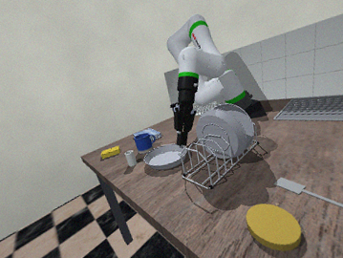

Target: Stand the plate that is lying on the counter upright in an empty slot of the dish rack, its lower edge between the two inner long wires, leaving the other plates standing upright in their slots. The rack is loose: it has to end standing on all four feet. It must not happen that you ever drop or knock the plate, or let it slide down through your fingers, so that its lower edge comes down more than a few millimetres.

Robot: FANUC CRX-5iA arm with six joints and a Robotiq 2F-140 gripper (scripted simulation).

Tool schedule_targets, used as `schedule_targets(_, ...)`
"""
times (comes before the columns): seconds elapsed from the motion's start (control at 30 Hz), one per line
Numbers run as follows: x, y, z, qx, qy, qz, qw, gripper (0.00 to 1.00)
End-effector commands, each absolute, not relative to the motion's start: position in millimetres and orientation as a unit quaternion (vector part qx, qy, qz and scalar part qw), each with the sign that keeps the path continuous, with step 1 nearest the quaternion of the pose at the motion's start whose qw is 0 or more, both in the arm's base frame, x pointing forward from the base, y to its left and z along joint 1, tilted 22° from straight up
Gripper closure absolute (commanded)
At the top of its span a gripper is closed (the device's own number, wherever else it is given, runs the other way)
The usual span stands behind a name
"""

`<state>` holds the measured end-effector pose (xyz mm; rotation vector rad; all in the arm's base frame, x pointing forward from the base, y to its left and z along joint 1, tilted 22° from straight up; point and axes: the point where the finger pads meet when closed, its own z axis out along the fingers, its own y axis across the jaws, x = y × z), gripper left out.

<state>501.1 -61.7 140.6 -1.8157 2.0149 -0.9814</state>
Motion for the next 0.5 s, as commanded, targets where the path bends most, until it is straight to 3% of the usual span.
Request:
schedule_targets(0.0, 503.1, -62.2, 139.5, -0.624, 0.693, -0.338, 0.129, 0.76)
schedule_targets(0.47, 506.5, -64.0, 135.2, -0.624, 0.693, -0.338, 0.129, 0.76)
